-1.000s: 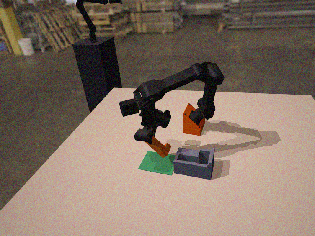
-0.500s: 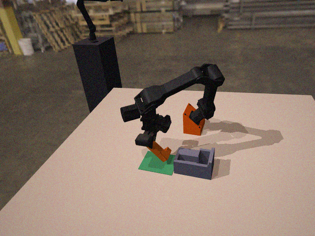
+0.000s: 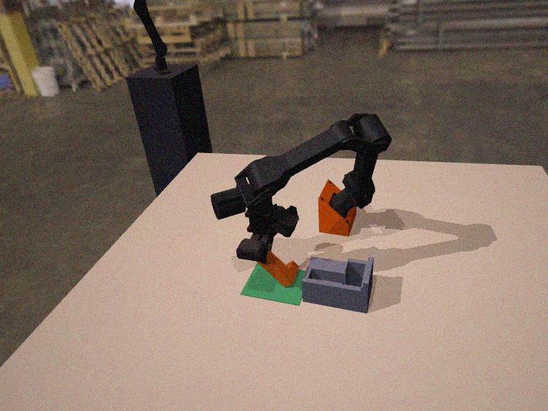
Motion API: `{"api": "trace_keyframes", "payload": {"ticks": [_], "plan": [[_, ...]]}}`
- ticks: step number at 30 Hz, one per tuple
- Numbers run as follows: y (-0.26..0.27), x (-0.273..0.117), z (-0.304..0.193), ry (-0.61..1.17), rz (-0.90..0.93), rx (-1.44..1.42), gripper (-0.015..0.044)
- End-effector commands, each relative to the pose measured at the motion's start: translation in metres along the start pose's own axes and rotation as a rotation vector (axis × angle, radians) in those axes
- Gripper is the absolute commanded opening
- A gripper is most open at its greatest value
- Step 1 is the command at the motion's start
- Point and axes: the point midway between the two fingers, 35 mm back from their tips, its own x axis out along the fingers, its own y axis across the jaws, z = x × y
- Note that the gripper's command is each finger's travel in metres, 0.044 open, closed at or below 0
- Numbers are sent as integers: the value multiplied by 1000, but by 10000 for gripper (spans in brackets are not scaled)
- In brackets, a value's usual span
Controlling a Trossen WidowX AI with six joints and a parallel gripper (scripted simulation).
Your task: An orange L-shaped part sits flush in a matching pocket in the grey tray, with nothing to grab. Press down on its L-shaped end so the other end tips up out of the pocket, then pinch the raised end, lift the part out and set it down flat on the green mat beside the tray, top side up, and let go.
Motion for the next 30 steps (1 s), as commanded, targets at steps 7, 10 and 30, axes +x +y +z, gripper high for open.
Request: {"api": "trace_keyframes", "payload": {"ticks": [7, 10, 30], "plan": [[0, 0, 0, 0, 0, 0, 79], [0, 0, 0, 0, 0, 0, 157], [-1, -85, -3, 8, -19, 15, 400]]}}
